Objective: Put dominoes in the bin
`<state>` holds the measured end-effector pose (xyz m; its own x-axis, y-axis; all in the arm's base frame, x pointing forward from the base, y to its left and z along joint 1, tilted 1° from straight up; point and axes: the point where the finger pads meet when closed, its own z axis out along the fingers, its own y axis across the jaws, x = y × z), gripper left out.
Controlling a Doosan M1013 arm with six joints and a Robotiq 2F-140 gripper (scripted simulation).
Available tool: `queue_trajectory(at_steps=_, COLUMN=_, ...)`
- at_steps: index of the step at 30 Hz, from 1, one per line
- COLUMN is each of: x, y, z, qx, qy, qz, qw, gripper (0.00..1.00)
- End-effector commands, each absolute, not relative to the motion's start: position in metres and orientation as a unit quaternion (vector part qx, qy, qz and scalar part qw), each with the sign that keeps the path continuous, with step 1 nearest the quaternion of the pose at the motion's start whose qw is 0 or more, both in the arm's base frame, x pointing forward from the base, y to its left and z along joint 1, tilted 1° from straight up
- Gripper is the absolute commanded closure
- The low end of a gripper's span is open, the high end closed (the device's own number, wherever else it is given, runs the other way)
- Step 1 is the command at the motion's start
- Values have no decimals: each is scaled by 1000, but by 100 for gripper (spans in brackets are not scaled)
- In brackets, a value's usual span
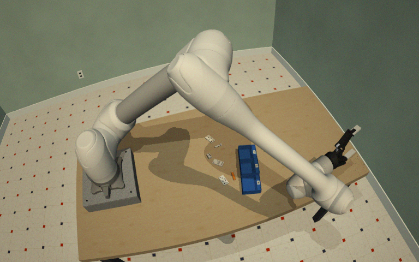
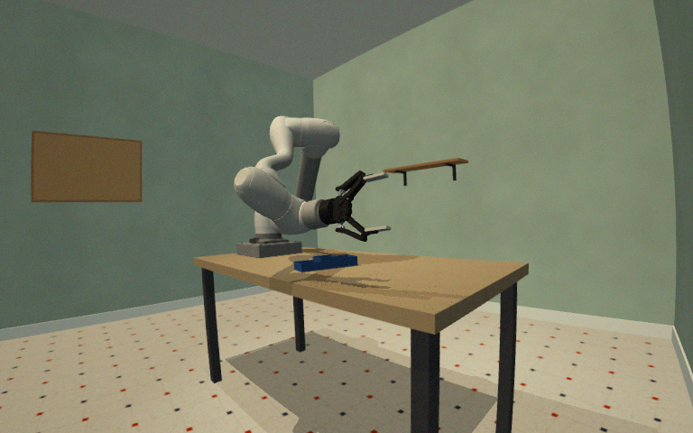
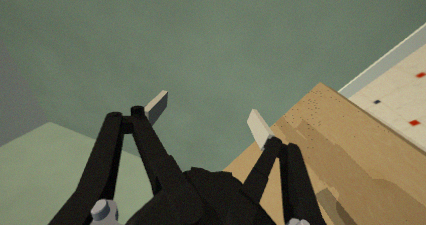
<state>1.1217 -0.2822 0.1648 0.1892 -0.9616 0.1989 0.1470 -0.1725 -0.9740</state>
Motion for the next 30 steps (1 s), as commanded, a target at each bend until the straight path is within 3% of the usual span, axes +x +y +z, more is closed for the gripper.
queue_trajectory(at_steps=1, x=1122, y=-282, z=165, qx=-560, qy=364, qz=-523, qw=530, gripper=0)
queue_trajectory(at_steps=17, x=1122, y=-282, z=165, qx=-560, qy=364, qz=-523, qw=530, gripper=0)
queue_trajectory(at_steps=18, x=1122, y=-282, z=157, qx=-560, qy=364, qz=-523, qw=530, gripper=95)
queue_trajectory(at_steps=21, x=1121, y=-282, z=139, qx=-560, qy=364, qz=-523, qw=530, gripper=95)
queue_trajectory(at_steps=30, x=1113, y=-242, z=152, qx=-589, qy=345, qz=-494, qw=539, gripper=95)
